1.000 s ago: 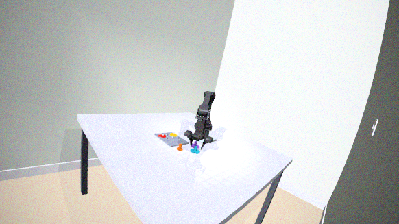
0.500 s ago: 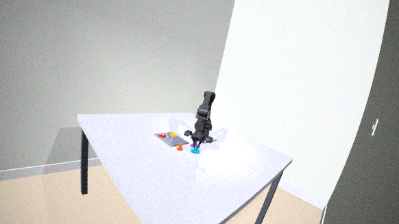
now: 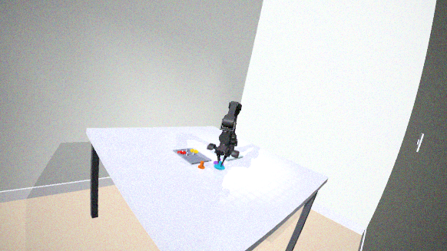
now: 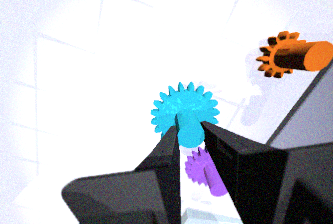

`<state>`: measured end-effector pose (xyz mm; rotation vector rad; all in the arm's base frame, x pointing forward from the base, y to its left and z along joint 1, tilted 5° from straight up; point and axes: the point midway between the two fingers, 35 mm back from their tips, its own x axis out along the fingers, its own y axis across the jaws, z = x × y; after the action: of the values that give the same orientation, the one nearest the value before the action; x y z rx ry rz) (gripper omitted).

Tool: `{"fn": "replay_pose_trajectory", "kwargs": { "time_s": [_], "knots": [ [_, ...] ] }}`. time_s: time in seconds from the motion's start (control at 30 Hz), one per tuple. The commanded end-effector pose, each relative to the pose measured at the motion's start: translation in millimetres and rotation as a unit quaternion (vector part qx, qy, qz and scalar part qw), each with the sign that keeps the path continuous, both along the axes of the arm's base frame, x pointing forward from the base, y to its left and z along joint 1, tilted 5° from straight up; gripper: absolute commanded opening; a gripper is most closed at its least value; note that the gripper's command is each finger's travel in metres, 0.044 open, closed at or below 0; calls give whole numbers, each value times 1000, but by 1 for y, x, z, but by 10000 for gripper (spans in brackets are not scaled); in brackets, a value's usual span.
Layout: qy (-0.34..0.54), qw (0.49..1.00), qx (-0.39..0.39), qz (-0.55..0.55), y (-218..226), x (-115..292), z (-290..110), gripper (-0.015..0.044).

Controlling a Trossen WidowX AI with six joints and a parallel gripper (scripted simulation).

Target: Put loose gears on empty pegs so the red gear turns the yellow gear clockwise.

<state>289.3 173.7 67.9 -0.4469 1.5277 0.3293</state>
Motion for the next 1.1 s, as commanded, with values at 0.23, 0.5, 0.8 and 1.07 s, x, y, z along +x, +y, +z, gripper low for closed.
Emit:
{"fn": "replay_pose_trajectory", "kwargs": {
  "time_s": [0.23,0.5,0.8,1.07],
  "knots": [
    [-4,1000,3,-3,6,2,27,0],
    [-4,1000,3,-3,8,1,44,0],
    [-4,1000,3,-3,10,-1,63,0],
    [-3,1000,3,-3,11,-4,79,0]
  ]
}}
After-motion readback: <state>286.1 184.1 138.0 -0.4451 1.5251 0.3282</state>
